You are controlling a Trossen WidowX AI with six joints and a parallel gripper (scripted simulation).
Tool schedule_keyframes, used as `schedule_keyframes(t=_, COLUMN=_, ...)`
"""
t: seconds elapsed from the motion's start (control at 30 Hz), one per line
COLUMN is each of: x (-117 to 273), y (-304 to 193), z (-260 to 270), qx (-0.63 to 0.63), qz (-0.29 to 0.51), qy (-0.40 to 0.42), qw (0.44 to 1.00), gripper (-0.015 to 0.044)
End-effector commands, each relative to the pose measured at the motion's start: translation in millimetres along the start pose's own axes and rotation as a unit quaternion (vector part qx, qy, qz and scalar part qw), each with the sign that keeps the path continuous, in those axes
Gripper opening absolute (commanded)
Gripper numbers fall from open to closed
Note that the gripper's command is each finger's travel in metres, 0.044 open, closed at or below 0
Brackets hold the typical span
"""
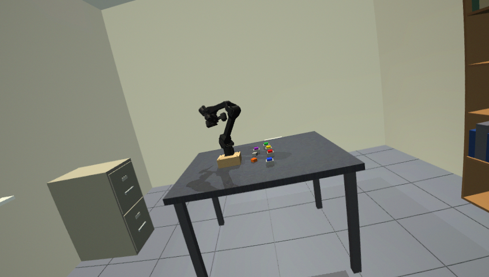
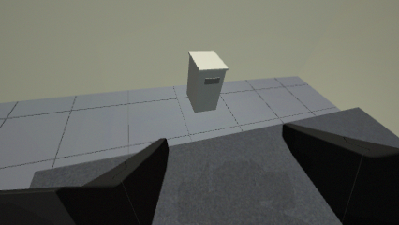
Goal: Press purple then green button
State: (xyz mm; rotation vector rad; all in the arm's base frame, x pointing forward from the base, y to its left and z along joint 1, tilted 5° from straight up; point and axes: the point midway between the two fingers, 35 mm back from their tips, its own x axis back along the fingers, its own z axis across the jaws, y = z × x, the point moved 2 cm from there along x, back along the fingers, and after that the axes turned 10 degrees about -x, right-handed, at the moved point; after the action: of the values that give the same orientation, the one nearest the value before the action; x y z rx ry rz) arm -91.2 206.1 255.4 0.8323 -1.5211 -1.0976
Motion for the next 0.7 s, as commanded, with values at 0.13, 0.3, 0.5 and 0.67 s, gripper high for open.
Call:
schedule_keyframes(t=0.13, x=-23, y=-6, z=-19, qx=-0.004, qz=0.048, qy=-0.049, qw=0.998, gripper=0.04)
schedule_keyframes(t=0.3, x=-52, y=-17, z=-54, qx=-0.025, qz=0.124, qy=-0.117, qw=0.985, gripper=0.04)
schedule_keyframes(t=0.5, x=-74, y=-35, z=-102, qx=-0.078, qz=0.217, qy=-0.19, qw=0.954, gripper=0.04)
schedule_keyframes(t=0.67, x=-82, y=-52, z=-143, qx=-0.143, qz=0.29, qy=-0.241, qw=0.915, gripper=0.04)
